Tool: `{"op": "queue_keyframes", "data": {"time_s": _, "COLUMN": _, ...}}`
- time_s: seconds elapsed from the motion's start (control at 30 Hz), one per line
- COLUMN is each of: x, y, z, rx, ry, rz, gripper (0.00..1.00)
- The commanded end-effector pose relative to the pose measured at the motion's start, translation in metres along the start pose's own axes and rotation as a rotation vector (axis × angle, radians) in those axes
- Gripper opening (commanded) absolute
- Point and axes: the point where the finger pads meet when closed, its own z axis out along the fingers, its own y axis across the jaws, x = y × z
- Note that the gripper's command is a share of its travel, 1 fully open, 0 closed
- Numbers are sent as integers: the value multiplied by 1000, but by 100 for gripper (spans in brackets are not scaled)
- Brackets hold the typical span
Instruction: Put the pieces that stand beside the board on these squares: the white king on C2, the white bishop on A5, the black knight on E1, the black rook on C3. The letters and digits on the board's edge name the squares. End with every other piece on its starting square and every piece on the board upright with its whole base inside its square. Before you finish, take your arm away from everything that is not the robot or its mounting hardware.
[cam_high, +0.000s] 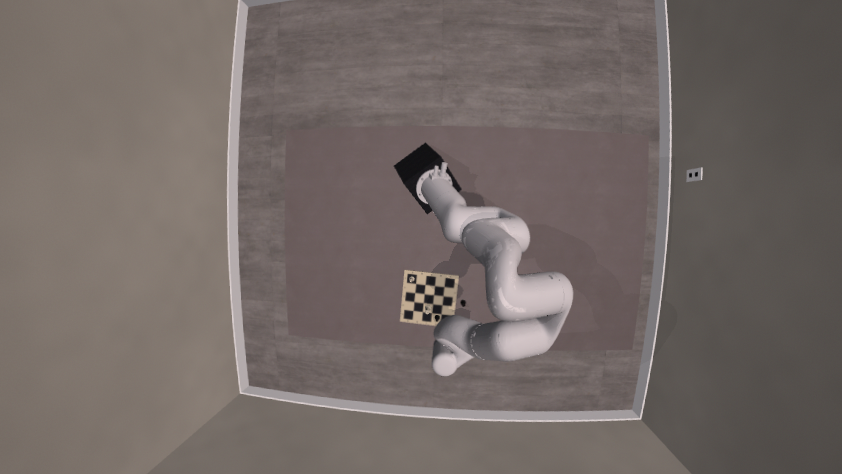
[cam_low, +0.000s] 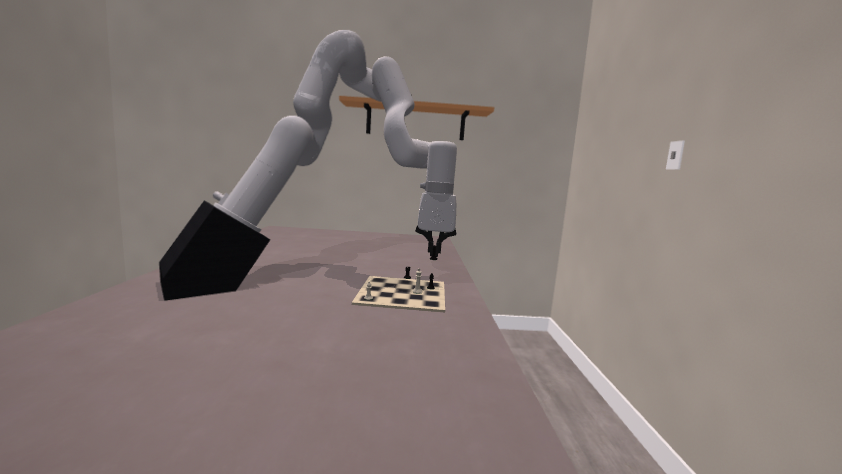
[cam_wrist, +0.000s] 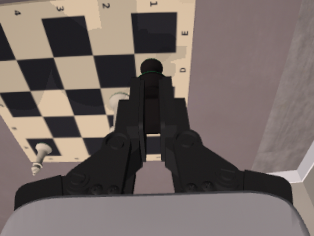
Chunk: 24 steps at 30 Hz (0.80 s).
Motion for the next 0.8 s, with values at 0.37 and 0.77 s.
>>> {"op": "queue_keyframes", "data": {"time_s": 0.37, "x": 1, "y": 3, "z": 56, "rx": -7, "ry": 1, "rz": -1, "gripper": 0}}
{"op": "queue_keyframes", "data": {"time_s": 0.77, "x": 1, "y": 4, "z": 68, "rx": -7, "ry": 1, "rz": -1, "gripper": 0}}
